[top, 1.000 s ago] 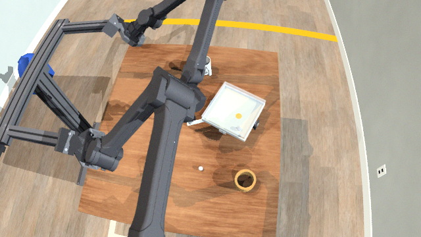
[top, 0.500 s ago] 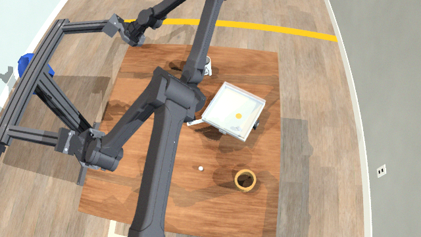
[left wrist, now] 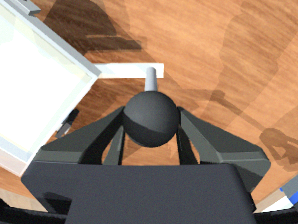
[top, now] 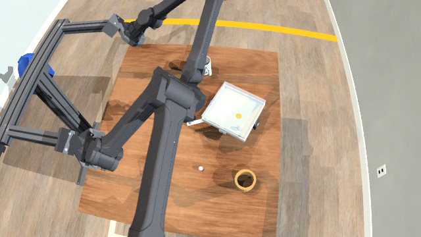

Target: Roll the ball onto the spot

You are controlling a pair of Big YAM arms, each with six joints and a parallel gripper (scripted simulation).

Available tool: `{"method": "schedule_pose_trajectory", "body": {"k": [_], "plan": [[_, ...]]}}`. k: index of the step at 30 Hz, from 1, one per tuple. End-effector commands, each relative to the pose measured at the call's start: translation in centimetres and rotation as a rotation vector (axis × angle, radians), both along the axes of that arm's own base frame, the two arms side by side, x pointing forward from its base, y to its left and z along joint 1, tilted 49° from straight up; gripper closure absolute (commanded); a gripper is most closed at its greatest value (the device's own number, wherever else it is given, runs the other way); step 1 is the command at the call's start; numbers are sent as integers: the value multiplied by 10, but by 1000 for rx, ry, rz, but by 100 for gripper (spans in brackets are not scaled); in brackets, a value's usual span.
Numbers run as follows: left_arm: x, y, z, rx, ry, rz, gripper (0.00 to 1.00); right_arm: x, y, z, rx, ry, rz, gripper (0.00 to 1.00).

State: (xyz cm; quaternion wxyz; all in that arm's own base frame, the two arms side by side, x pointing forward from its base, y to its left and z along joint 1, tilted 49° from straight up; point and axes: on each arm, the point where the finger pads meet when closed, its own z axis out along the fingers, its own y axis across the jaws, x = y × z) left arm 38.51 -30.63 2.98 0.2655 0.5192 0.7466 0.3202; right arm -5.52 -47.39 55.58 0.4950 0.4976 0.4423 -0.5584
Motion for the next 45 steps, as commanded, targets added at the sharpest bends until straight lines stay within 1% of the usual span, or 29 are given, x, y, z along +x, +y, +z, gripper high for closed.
{"method": "schedule_pose_trajectory", "body": {"k": [1, 25, 45], "plan": [[3, 20, -6, 26, 14, 26, 100, -8, 12, 37, -75, 8, -16, 0], [2, 22, -13, 41, 27, 30, 100, -8, 12, 37, -75, 8, -16, 0], [2, 20, -13, 38, 26, 33, 100, -8, 12, 37, -75, 8, -16, 0]]}}
